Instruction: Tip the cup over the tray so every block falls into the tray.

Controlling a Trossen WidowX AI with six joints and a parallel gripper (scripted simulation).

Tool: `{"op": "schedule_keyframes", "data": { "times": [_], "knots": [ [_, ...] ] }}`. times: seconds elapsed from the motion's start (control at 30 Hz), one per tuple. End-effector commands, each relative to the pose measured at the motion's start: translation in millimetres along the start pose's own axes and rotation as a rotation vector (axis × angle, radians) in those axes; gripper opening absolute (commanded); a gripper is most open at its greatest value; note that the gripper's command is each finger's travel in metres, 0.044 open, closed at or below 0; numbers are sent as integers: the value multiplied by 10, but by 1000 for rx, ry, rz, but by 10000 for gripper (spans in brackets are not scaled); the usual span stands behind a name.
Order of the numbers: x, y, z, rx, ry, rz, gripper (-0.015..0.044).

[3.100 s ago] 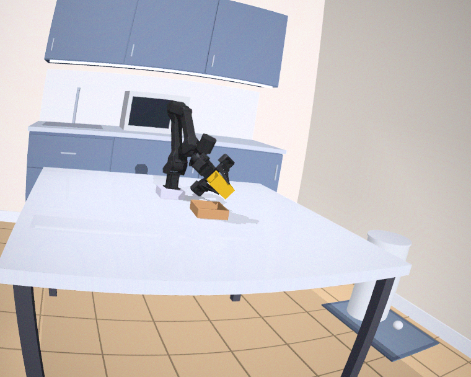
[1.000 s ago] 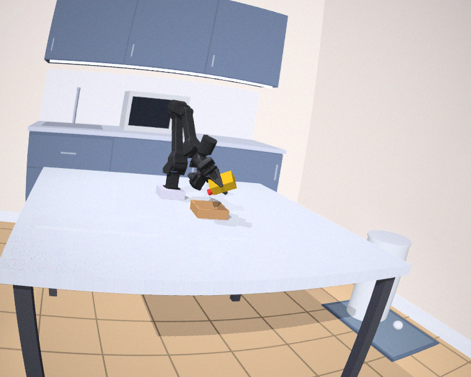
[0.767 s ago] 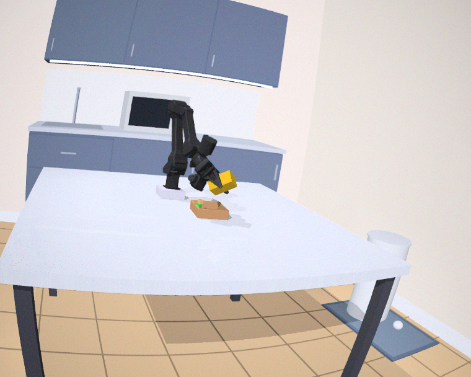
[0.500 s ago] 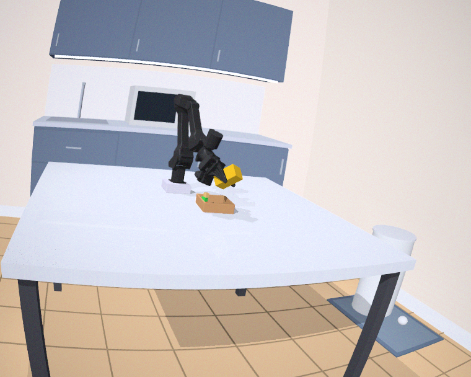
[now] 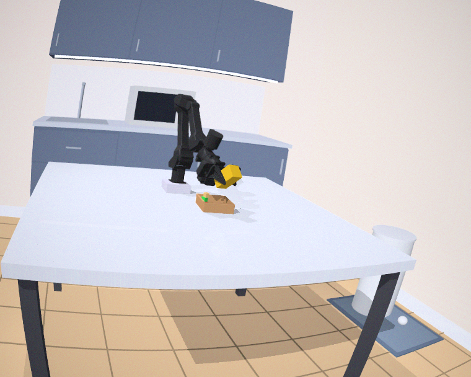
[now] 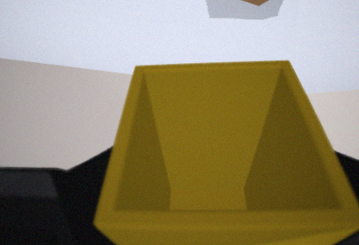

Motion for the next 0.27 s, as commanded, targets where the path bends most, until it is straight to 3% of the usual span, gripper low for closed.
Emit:
{"op": "schedule_keyframes", "data": {
  "times": [0.0, 0.23],
  "knots": [
    [-2, 1, 10, -17, 6, -2, 0],
    [-12, 4, -8, -16, 48, 3, 0]
  ]
}}
Point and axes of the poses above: the point midway between the two fingers, 35 mm back from their tips, its own x axis back along the fingers, its own y axis across the jaws, z = x × y, the point moved 4 cm from there along x, back along the fingers, and after that the axes turned 14 degrees about -x, right-handed, at the moved point
